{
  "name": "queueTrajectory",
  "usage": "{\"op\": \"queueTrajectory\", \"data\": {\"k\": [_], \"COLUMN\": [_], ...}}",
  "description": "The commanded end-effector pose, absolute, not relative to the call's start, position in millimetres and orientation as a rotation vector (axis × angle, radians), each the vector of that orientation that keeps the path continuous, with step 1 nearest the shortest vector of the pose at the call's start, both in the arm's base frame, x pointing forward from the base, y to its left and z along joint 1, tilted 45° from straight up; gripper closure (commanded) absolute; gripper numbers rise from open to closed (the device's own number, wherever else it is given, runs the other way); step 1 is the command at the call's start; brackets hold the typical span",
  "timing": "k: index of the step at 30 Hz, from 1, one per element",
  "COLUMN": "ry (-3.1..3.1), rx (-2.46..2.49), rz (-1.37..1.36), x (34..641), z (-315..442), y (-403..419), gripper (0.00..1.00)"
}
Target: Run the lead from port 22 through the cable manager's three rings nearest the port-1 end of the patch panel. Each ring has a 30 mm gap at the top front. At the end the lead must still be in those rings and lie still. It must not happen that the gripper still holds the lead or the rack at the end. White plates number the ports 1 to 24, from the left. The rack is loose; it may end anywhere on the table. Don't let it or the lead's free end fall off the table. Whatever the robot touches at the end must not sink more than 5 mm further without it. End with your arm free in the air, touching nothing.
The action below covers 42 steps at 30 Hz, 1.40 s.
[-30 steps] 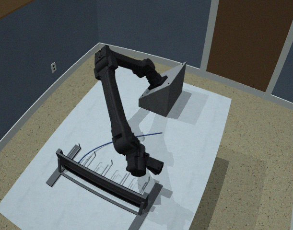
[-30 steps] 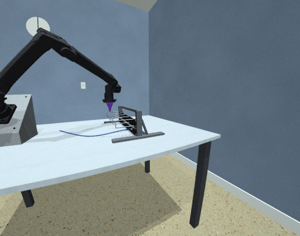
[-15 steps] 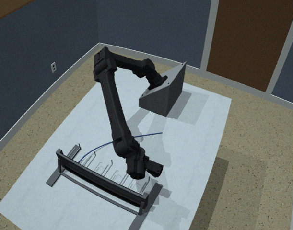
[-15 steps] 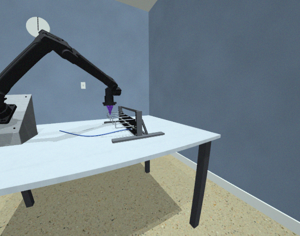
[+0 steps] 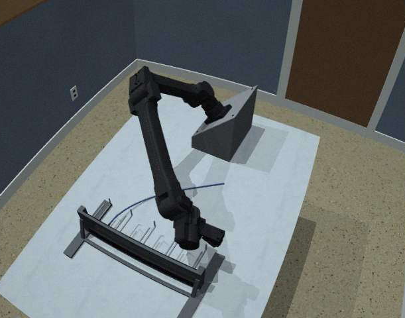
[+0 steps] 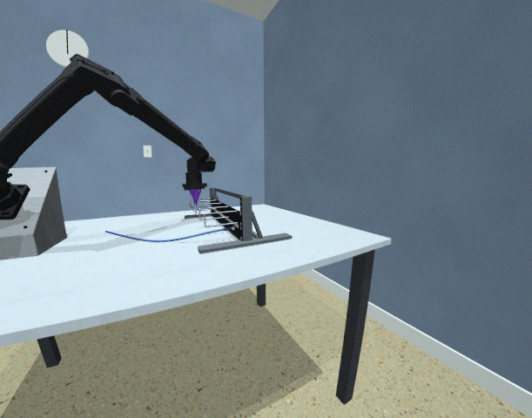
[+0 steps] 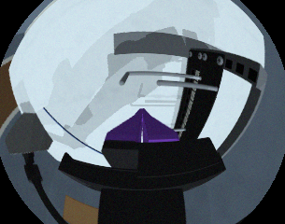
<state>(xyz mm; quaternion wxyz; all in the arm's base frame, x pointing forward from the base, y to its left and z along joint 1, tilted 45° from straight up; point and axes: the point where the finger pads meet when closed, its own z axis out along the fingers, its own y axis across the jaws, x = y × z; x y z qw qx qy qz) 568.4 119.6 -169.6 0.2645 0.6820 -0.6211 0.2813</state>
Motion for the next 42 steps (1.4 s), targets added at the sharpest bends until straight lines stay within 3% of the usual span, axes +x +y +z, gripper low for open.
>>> {"op": "queueTrajectory", "data": {"k": [1, 42], "ry": [-1.686, -1.695], "rx": [1.857, 1.85], "rz": [0.771, 0.771], "x": [573.6, 607.3], "z": [-166.1, -165.5], "y": [120.3, 120.8], "gripper": [1.0, 1.0]}}
